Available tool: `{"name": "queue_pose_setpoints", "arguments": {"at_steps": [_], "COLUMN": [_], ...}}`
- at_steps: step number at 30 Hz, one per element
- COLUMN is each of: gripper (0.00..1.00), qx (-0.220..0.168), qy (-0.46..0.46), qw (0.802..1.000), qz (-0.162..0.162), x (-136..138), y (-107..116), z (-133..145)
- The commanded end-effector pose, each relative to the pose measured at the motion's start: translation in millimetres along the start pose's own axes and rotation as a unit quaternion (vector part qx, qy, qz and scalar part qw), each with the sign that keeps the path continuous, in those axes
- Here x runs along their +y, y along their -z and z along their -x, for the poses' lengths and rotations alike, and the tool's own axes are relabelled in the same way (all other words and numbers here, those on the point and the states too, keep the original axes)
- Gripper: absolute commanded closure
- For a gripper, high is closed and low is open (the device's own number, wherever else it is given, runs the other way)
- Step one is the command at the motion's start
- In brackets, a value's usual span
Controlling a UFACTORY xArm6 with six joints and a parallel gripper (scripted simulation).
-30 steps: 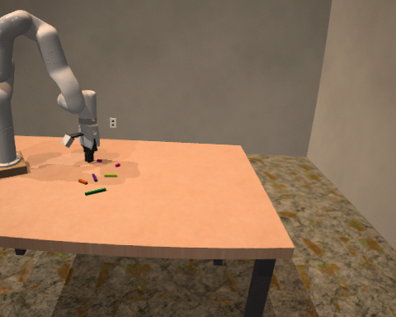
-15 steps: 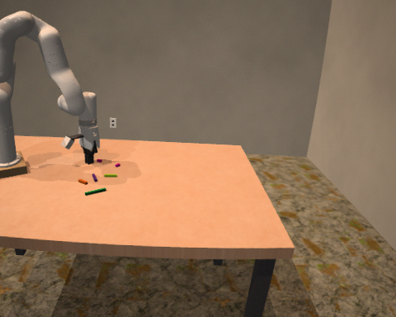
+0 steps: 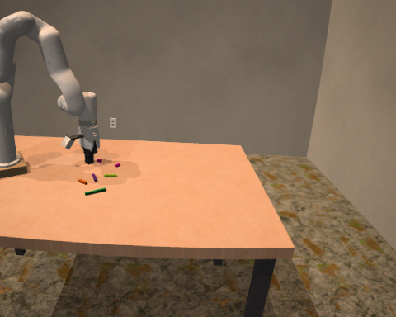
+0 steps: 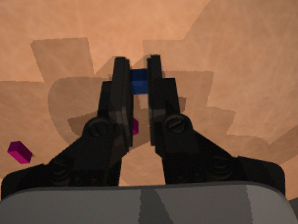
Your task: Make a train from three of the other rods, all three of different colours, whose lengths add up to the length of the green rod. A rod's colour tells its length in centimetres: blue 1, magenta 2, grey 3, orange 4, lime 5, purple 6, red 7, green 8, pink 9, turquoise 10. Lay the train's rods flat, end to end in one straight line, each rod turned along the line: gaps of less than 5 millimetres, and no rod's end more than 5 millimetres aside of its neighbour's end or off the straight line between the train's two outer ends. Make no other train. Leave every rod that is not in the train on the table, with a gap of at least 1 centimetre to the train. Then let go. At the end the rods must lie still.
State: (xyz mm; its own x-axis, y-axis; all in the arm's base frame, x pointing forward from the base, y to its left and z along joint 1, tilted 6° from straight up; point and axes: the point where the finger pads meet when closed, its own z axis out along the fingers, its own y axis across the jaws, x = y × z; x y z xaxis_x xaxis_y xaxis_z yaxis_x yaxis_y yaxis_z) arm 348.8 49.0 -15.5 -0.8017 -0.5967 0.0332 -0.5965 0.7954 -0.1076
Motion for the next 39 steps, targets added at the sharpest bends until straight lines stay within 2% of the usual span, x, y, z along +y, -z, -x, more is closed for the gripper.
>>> {"name": "queue_pose_setpoints", "arguments": {"at_steps": [1,16,17,19,20,22,23,25,26,28,29,39], "gripper": [0.96,0.96,0.92,0.92,0.88,0.88,0.84,0.84,0.8,0.8,0.76,0.76], "qx": [-0.001,-0.001,-0.001,-0.001,-0.001,-0.001,-0.001,-0.001,-0.001,-0.001,-0.001,-0.001], "qy": [0.0,0.0,0.0,0.0,0.0,0.0,0.0,0.0,0.0,0.0,0.0,0.0], "qw": [1.0,1.0,1.0,1.0,1.0,1.0,1.0,1.0,1.0,1.0,1.0,1.0], "qz": [-0.001,-0.001,-0.001,-0.001,-0.001,-0.001,-0.001,-0.001,-0.001,-0.001,-0.001,-0.001], "x": [-0.6,-0.6,-0.6,-0.6,-0.6,-0.6,-0.6,-0.6,-0.6,-0.6,-0.6,-0.6], "y": [0.9,0.9,0.9,0.9,0.9,0.9,0.9,0.9,0.9,0.9,0.9,0.9], "z": [1.2,1.2,1.2,1.2,1.2,1.2,1.2,1.2,1.2,1.2,1.2,1.2]}}
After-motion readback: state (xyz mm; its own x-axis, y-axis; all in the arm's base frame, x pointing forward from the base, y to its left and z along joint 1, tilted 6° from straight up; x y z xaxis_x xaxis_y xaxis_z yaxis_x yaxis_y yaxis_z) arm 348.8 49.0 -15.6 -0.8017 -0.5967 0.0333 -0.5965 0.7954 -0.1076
